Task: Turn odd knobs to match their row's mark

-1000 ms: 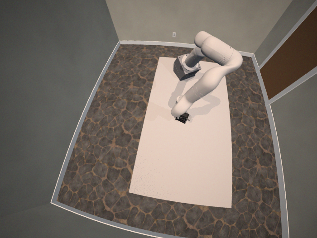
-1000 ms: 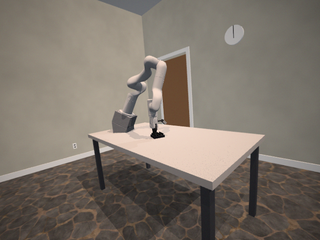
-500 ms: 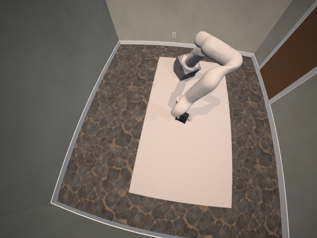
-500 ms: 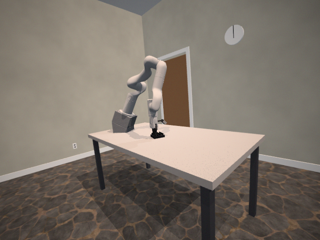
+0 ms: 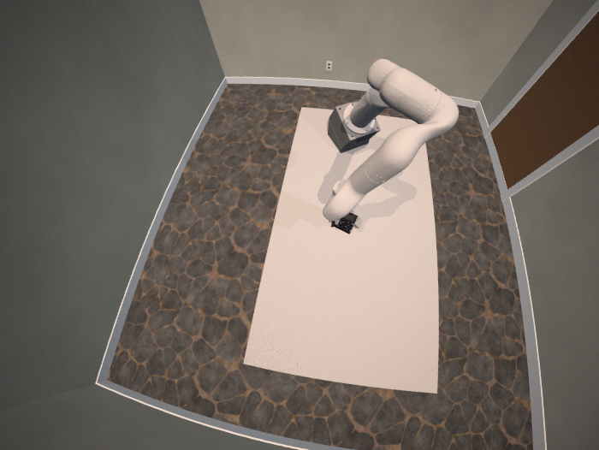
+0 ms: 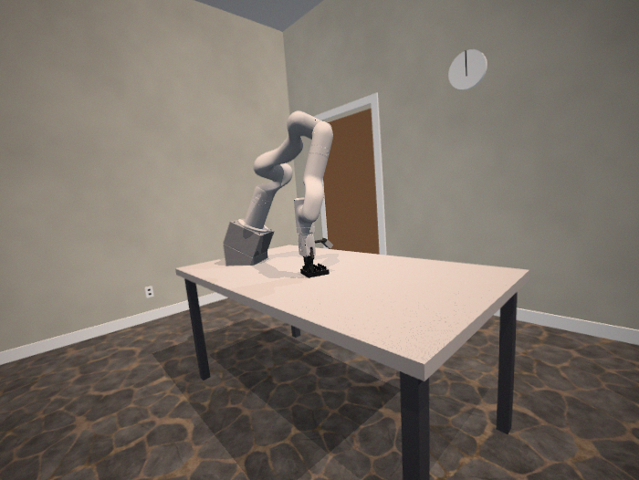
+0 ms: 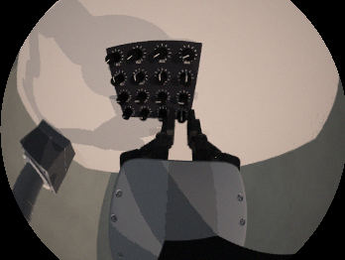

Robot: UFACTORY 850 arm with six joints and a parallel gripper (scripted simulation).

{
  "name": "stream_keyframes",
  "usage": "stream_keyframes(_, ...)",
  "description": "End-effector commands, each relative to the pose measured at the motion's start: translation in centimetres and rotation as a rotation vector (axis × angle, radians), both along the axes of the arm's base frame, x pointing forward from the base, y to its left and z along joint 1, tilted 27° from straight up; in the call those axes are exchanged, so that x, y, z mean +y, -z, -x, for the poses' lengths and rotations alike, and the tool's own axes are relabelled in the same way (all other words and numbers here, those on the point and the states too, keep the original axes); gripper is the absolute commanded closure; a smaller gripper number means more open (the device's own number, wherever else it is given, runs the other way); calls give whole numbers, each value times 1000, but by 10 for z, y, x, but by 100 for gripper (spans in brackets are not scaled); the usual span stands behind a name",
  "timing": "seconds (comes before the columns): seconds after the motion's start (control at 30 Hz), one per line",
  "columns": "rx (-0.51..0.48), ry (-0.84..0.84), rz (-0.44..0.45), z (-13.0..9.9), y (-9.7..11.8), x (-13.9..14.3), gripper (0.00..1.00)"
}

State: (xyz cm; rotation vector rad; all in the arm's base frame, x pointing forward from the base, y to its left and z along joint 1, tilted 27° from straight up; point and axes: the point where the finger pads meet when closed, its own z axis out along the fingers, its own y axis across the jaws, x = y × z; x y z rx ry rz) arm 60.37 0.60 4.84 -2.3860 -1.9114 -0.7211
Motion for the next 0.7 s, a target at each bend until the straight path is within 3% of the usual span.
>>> stream_keyframes(0.0,-2,0,0,0,-3,-1,81)
stream_keyframes(0.43,-2,0,0,10,-29,-9,81)
stream_keyframes(0.67,-2,0,0,11,-32,-10,81)
